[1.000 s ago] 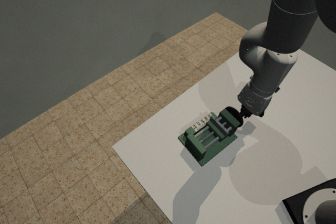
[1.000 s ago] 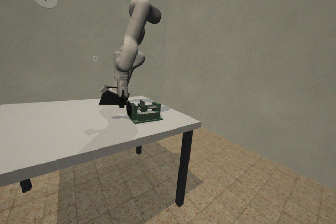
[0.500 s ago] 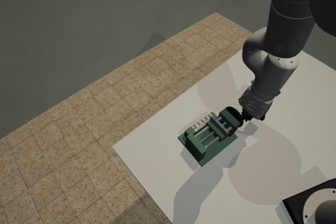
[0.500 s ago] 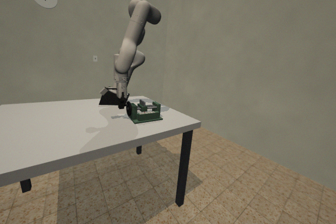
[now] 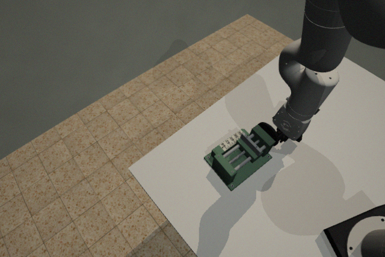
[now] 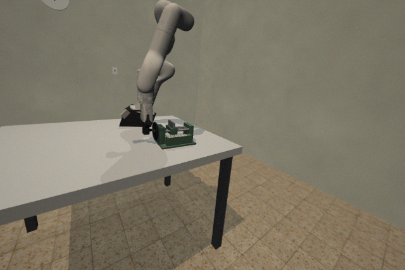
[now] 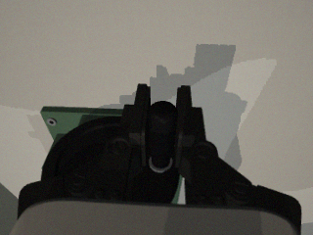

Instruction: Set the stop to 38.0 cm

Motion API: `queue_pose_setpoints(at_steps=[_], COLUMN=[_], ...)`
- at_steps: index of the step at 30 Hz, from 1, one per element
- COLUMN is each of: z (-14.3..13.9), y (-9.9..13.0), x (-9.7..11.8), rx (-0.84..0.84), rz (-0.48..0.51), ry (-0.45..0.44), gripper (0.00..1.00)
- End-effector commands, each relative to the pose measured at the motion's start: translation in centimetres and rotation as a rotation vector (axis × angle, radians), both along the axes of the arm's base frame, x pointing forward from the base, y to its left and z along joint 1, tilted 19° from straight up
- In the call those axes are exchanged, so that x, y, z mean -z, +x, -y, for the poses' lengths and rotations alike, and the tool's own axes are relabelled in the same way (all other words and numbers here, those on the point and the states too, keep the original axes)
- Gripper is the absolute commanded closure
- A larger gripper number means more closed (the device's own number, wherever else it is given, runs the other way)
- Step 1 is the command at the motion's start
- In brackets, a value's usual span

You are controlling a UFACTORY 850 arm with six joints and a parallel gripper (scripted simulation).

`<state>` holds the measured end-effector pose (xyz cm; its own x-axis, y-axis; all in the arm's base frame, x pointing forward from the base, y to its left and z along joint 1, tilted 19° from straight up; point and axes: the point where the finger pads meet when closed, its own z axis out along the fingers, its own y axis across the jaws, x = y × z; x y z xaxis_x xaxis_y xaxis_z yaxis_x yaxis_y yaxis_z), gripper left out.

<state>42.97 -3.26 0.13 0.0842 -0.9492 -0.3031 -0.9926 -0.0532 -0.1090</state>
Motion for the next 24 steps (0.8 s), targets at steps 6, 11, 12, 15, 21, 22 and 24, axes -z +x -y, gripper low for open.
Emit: queue_pose_setpoints(at_steps=[6, 11, 12, 15, 21, 22, 24], z=[-0.7, -1.0, -1.0, -1.1, -1.1, -1.1, -1.1], y=[1.4, 2.9, 3.1, 3.3, 4.3, 4.5, 4.8], x=[1.9, 2.5, 2.5, 2.5, 2.3, 2.3, 2.2], rx=[0.001, 0.001, 0.001, 0.001, 0.001, 0.001, 0.001], rz=[0.003, 0.003, 0.003, 0.003, 0.003, 0.003, 0.003], ry=[-0.001, -0.001, -0.001, -0.001, -0.001, -0.001, -0.001], gripper=[0.94, 0.94, 0.94, 0.94, 0.94, 0.94, 0.94])
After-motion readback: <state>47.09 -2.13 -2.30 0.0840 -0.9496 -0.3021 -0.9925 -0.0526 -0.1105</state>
